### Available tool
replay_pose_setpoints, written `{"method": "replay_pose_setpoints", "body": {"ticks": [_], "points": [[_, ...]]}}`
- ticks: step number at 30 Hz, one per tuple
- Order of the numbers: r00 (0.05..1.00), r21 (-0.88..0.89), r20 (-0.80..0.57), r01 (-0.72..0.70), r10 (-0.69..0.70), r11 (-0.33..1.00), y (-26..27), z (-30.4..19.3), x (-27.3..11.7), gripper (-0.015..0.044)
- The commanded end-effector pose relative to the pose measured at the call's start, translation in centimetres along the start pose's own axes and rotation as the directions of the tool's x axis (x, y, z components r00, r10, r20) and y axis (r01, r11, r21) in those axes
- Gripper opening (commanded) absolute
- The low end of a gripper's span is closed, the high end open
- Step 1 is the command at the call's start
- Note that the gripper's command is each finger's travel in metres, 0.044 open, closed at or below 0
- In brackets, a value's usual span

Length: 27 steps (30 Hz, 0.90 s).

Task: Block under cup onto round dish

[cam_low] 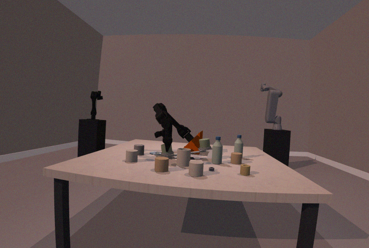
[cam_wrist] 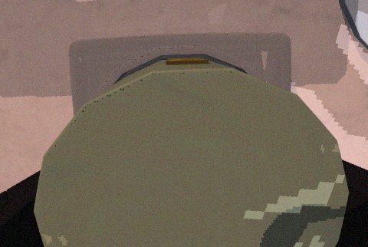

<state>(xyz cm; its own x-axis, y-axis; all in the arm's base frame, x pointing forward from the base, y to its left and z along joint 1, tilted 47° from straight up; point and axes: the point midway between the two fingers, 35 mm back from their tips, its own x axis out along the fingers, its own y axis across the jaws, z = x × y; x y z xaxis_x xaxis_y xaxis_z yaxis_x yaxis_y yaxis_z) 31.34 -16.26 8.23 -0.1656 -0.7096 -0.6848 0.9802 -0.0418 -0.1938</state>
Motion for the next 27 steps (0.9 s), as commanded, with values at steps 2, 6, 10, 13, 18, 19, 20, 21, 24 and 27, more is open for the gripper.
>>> {"method": "replay_pose_setpoints", "body": {"ticks": [2, 6, 10, 13, 18, 19, 20, 21, 24, 27], "points": [[1.0, -0.004, 0.002, 0.0, 0.0, 1.0, 0.0, 0.1, -0.2, 0.0157], [1.0, -0.009, 0.001, -0.002, 0.002, 1.0, 0.1, 0.1, -0.7, 0.0052], [1.0, -0.014, 0.001, -0.005, 0.005, 1.0, 0.2, 0.1, -1.2, 0.0], [1.0, -0.018, 0.001, -0.007, 0.007, 1.0, 0.3, 0.1, -1.6, 0.0], [1.0, -0.024, 0.001, -0.01, 0.01, 1.0, 0.4, 0.1, -2.3, 0.0], [1.0, -0.025, 0.001, -0.01, 0.01, 1.0, 0.4, 0.1, -2.4, 0.0], [1.0, -0.026, 0.001, -0.011, 0.011, 1.0, 0.4, 0.1, -2.5, 0.0], [1.0, -0.027, 0.001, -0.012, 0.012, 1.0, 0.5, 0.1, -2.7, 0.0], [1.0, -0.031, 0.001, -0.013, 0.013, 0.999, 0.5, 0.0, -3.1, 0.0], [1.0, -0.034, 0.001, -0.015, 0.015, 0.999, 0.5, 0.0, -3.5, 0.0]]}}
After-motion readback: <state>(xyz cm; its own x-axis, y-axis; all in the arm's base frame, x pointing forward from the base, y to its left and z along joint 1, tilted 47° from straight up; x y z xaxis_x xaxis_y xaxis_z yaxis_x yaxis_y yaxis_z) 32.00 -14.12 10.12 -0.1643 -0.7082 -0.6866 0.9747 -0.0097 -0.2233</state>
